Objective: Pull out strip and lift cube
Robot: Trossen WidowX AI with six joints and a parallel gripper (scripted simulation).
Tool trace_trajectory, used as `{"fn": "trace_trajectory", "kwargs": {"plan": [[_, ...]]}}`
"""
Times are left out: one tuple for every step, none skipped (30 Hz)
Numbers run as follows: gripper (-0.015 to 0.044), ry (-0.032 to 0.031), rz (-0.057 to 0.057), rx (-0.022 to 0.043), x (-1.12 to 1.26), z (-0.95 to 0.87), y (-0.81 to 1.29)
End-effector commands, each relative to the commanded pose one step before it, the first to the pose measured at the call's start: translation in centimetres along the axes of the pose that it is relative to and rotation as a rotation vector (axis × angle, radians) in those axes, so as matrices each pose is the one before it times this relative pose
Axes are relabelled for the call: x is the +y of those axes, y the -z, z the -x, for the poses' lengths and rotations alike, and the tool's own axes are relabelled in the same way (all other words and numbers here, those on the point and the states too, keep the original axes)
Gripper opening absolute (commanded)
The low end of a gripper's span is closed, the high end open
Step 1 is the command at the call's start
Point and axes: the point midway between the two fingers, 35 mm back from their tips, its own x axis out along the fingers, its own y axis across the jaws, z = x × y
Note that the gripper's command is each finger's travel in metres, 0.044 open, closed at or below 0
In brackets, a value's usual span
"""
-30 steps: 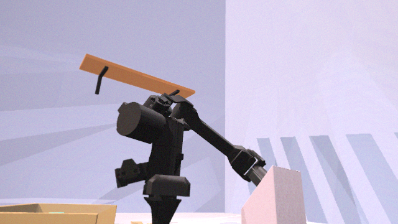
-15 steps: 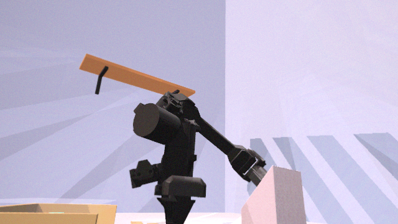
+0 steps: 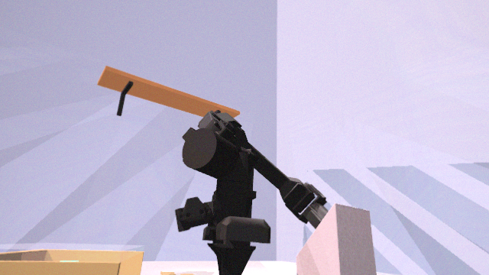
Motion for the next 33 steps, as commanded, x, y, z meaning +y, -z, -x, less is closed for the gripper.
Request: {"fn": "trace_trajectory", "kwargs": {"plan": [[0.0000,0.00205,0.0046,0.02399,-0.116,-0.526,1.236],[0.0000,-0.00002,0.0001,0.00007,0.005,-0.005,0.164],[0.0000,-0.00003,0.0001,0.00007,0.006,-0.003,0.161],[0.0000,-0.00002,0.0001,0.00007,0.005,-0.003,0.161],[0.0000,-0.00003,0.0001,0.00007,0.007,-0.004,0.165],[0.0000,-0.00002,0.0001,0.00007,0.006,-0.004,0.165],[0.0000,-0.00003,0.0001,0.00007,0.007,-0.003,0.164],[0.0000,-0.00002,0.0001,0.00007,0.006,-0.003,0.164],[0.0000,-0.00003,0.0000,0.00007,0.006,-0.002,0.160],[0.0000,-0.00002,0.0000,0.00007,0.005,-0.002,0.160],[0.0000,-0.00003,0.0001,0.00007,0.007,-0.001,0.164],[0.0000,-0.00002,0.0000,0.00007,0.006,-0.001,0.164],[0.0000,-0.00003,0.0001,0.00007,0.007,-0.001,0.164],[0.0000,-0.00003,0.0000,0.00007,0.006,-0.001,0.164],[0.0000,-0.00003,0.0000,0.00007,0.007,-0.001,0.164],[0.0000,-0.00003,0.0000,0.00007,0.006,-0.001,0.164],[0.0000,-0.00003,0.0000,0.00007,0.007,0.000,0.165],[0.0000,-0.00003,0.0000,0.00007,0.006,-0.001,0.165],[0.0000,-0.00004,0.0000,0.00007,0.007,0.000,0.166],[0.0000,-0.00003,0.0000,0.00007,0.006,-0.001,0.166],[0.0000,-0.00004,0.0000,0.00007,0.007,0.000,0.167],[0.0000,-0.00003,0.0000,0.00007,0.006,0.000,0.167],[0.0000,-0.00004,0.0000,0.00007,0.007,0.000,0.169],[0.0000,-0.00003,0.0000,0.00007,0.006,0.000,0.168],[0.0000,-0.00004,0.0000,0.00007,0.007,0.000,0.169],[0.0000,-0.00003,0.0000,0.00007,0.006,0.000,0.169],[0.0000,-0.00004,0.0000,0.00007,0.007,0.000,0.169],[0.0000,-0.00003,0.0000,0.00007,0.006,0.000,0.169],[0.0000,-0.00004,0.0000,0.00007,0.007,0.000,0.169],[0.0000,-0.00003,0.0000,0.00007,0.006,0.000,0.169],[0.0000,-0.00004,0.0000,0.00007,0.007,0.000,0.170],[0.0000,-0.00003,0.0000,0.00007,0.006,0.000,0.169],[0.0000,-0.00004,0.0000,0.00007,0.006,0.000,0.149]]}}
